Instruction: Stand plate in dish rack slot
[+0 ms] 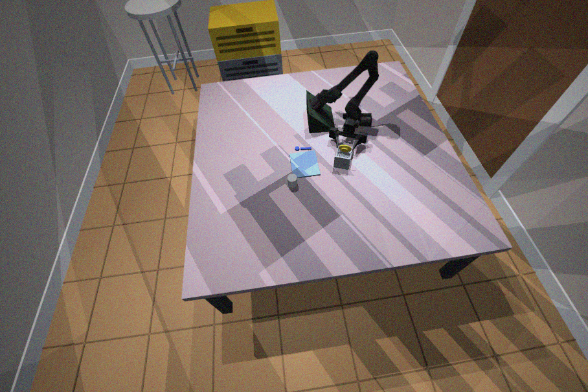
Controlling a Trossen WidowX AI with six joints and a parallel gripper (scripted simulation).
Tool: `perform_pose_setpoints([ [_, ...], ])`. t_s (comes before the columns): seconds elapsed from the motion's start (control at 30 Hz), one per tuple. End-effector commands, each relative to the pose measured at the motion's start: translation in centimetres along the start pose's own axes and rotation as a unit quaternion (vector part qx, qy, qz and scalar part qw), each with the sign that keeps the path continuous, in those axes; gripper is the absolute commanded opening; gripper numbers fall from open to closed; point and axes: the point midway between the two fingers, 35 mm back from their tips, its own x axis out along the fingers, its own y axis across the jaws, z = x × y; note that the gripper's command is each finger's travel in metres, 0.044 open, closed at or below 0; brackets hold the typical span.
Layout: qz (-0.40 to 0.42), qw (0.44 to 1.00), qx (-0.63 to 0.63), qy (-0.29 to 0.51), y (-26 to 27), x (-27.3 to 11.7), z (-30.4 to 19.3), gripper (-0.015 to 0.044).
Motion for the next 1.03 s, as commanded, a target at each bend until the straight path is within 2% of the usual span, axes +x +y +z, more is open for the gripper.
perform_pose_setpoints([
  [0.0,0.000,1.000,0.000,0.000,0.0,0.0,0.0,0.0400],
  [0.2,-0.003,1.000,0.000,0.001,0.3,0.1,0.9,0.0400],
  [0.7,0.001,1.000,-0.003,-0.004,1.1,-0.4,11.3,0.0400],
  [0.87,0.001,1.000,-0.007,-0.005,1.1,-0.3,11.8,0.0400],
  [1.0,-0.024,0.998,-0.056,0.009,0.7,0.4,11.9,0.0400],
])
